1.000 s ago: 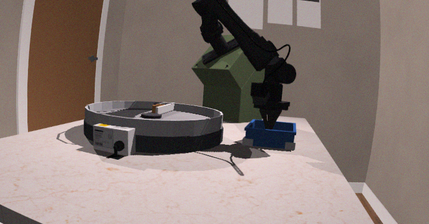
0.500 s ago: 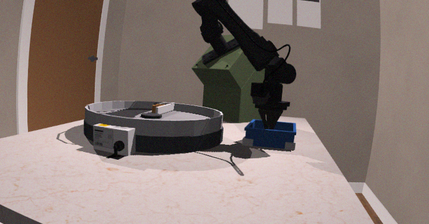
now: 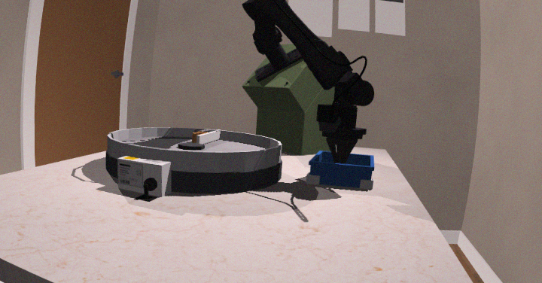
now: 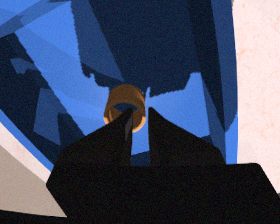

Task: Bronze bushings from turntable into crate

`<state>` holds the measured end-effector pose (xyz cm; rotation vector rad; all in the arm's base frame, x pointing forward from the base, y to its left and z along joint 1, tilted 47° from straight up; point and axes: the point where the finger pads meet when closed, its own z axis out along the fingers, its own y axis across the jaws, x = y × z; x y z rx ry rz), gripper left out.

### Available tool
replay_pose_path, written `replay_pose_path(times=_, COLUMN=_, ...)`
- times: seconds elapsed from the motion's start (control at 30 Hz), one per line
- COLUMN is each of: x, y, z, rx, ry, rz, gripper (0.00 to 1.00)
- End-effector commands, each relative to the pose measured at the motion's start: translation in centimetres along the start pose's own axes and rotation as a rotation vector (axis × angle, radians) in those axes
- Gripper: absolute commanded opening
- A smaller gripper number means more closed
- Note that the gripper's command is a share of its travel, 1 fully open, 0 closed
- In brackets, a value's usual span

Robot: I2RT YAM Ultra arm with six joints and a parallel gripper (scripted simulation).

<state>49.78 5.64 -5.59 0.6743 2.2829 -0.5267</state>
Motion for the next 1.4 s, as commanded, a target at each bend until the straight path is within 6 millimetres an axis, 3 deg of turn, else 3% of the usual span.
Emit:
replay_pose_path(times=0.0, x=-0.2, y=0.7, z=-1.4, rx=-0.032, ry=-0.015, rz=-0.006, gripper=0.14)
replay_pose_path(times=0.5, x=0.0, y=0.3, z=-1.8, rx=-0.014, ry=-0.007, rz=-0.011, gripper=0.14)
replay_pose_path(times=1.13, x=-0.6, y=0.5, z=-9.0, rx=-0.024, ry=-0.019, rz=0.003, gripper=0.14)
replay_pose_path(times=1.37, x=-1.1, y=0.8, z=-10.0, rx=-0.033, ry=-0.025, rz=0.014, gripper=0.14)
